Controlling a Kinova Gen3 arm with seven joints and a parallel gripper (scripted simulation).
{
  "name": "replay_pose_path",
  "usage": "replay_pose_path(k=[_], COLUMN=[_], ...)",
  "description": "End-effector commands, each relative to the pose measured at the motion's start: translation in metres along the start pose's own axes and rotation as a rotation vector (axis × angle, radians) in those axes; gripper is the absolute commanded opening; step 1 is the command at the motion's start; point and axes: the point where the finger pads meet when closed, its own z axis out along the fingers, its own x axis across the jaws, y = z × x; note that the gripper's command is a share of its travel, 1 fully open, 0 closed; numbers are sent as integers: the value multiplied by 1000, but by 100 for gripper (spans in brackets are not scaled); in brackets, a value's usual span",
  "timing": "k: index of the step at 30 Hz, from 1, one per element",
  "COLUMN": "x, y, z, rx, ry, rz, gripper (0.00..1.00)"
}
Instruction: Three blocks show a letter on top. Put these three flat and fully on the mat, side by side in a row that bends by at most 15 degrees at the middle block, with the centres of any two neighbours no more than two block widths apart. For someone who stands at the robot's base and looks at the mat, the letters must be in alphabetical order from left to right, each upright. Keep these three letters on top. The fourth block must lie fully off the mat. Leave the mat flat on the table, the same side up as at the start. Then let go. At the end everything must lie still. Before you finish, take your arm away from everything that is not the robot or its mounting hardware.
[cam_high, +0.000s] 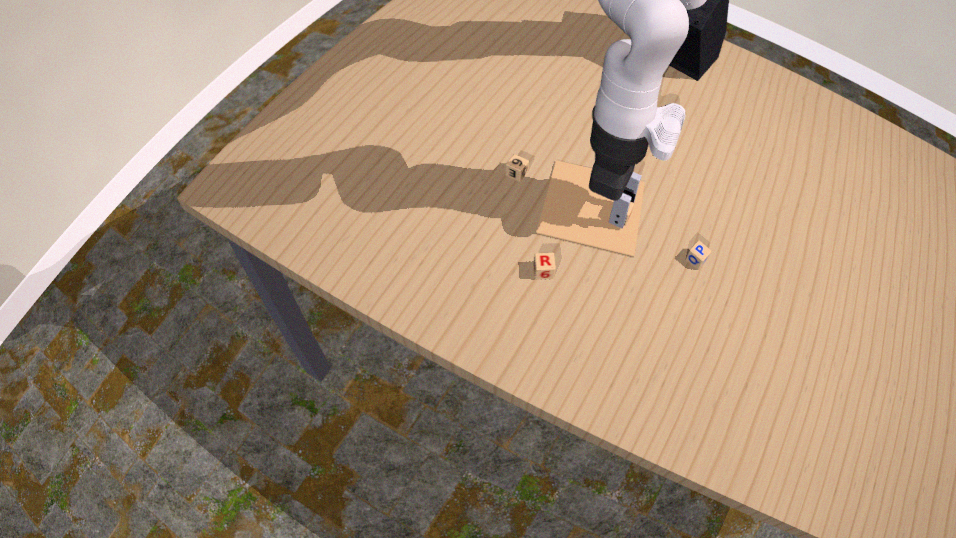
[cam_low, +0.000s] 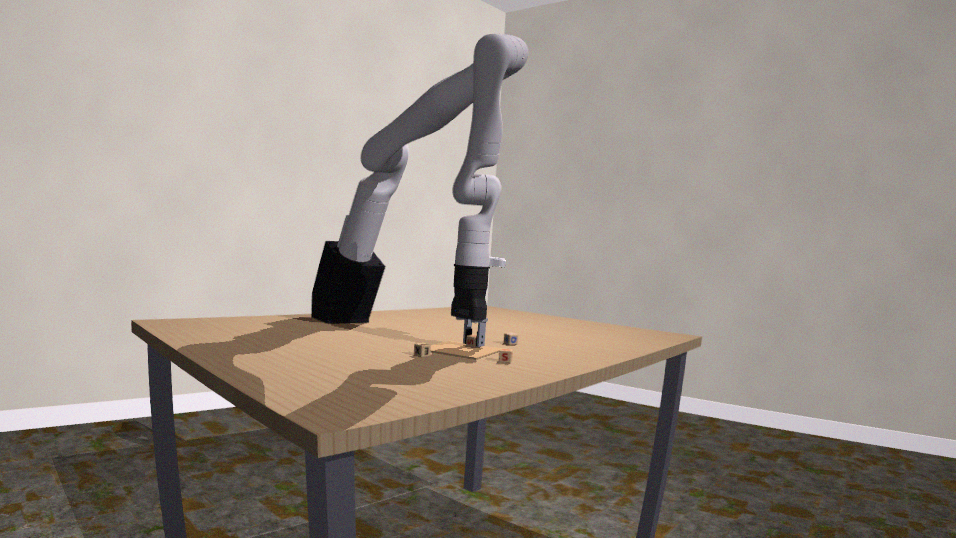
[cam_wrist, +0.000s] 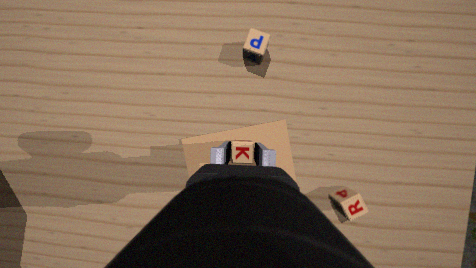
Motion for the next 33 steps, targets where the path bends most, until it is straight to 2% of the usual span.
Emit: replay_pose_path(k=[1,2,4,5,21,27,33], x=[1,1,1,1,1,0,0], y=[0,0,0,0,1,1,1], z=[1,1,1,1,-2,-8,-26], rx=[-1,-1,-1,-1,-1,-1,-1], ry=[3,3,3,3,3,2,2], rz=[-4,-4,-4,-4,-4,-5,-4], gripper=[67,73,73,79,79,79,79])
